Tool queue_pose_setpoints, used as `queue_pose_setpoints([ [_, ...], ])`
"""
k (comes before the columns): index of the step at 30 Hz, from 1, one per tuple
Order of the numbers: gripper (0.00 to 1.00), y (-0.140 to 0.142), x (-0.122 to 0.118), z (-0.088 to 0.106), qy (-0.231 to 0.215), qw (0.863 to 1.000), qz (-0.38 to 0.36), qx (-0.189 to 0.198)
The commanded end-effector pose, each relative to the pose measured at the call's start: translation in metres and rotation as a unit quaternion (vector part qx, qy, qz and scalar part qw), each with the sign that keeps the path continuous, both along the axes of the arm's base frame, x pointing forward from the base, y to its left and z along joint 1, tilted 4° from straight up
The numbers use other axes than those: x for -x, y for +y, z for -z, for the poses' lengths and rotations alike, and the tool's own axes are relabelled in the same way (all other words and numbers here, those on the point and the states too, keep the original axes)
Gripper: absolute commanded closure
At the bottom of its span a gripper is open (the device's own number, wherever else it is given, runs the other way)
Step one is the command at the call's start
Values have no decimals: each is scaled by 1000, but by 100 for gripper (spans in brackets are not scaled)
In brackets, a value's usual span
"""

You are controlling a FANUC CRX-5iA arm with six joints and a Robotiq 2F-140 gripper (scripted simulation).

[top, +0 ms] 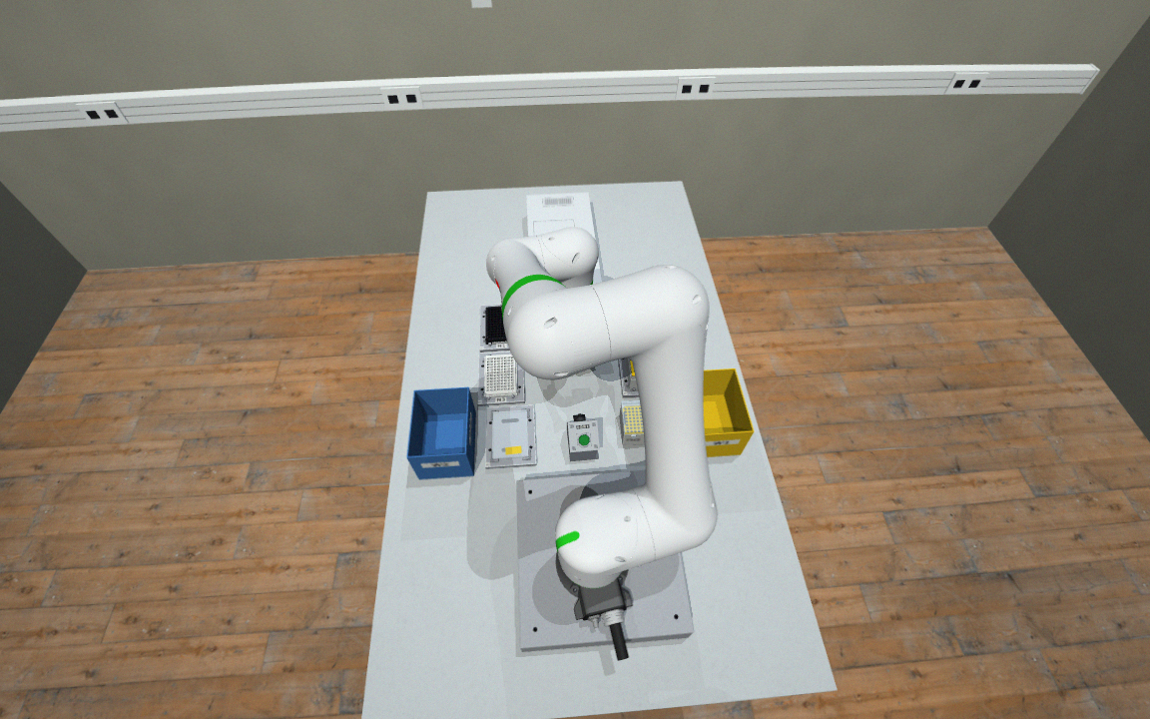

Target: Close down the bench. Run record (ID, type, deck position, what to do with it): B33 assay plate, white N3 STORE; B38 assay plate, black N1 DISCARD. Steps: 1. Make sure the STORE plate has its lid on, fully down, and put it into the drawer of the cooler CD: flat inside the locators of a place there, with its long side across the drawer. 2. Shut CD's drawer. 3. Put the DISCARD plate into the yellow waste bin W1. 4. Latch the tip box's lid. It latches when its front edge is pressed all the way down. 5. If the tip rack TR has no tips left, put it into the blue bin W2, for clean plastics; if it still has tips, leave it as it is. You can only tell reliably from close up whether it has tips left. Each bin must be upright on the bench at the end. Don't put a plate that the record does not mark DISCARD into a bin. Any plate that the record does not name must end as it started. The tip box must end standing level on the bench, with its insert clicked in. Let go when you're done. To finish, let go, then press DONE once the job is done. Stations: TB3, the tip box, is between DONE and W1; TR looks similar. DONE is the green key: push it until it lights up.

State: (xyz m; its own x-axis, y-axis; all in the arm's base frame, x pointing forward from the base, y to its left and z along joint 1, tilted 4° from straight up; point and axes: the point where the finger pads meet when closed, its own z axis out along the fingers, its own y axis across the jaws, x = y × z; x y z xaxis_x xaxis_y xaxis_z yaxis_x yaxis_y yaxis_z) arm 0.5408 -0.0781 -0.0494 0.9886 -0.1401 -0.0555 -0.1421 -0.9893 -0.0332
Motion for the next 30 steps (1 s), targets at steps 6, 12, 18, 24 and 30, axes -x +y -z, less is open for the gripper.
queue_pose_setpoints([
  [6, 22, 1, 9, -1, -1, 1000, 0, 0],
  [12, 22, 2, 13, -2, -1, 1000, 0, 0],
  [18, 22, 3, 21, -2, -1, 1000, 0, 0],
  [24, 22, 3, 23, -2, -1, 1000, 0, 0],
  [30, 22, 3, 24, -2, -1, 1000, 0, 0],
])
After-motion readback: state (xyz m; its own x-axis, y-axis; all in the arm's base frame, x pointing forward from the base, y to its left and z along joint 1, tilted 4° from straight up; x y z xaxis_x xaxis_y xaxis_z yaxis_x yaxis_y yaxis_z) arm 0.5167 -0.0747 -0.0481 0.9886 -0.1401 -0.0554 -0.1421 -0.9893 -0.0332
